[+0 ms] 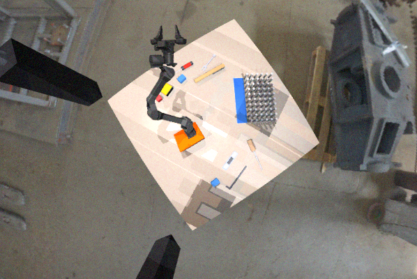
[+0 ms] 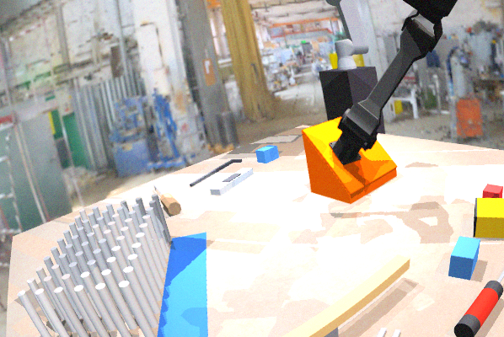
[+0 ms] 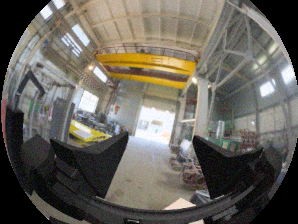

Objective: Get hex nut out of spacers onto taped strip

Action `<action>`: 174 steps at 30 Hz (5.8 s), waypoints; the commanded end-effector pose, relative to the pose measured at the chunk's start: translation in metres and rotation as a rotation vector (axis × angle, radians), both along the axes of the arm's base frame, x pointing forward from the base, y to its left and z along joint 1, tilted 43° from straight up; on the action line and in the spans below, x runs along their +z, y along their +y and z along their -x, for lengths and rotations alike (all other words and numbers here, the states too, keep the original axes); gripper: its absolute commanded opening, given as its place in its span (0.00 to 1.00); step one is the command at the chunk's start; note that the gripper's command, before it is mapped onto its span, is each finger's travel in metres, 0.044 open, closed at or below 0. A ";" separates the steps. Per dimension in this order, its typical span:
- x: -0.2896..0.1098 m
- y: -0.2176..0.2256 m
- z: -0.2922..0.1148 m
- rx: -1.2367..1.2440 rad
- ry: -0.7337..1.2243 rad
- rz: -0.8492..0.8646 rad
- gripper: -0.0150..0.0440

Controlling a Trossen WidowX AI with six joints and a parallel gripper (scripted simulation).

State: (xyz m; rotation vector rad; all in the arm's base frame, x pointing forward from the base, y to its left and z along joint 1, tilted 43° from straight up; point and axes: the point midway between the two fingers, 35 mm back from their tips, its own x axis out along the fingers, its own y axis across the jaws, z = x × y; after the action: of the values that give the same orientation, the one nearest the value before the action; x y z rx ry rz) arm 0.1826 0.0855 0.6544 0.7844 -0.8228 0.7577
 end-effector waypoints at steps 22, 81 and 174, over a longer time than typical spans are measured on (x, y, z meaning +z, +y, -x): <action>-0.234 -0.009 -0.200 -0.307 0.582 0.421 1.00; -0.592 -0.105 -0.193 -0.311 1.374 0.766 1.00; -0.840 -0.278 -0.186 0.662 0.580 2.479 0.73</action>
State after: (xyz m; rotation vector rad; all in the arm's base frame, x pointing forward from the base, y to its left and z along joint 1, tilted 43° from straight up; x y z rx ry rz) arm 0.3693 -0.1986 -0.1810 -1.0813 1.1445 1.3048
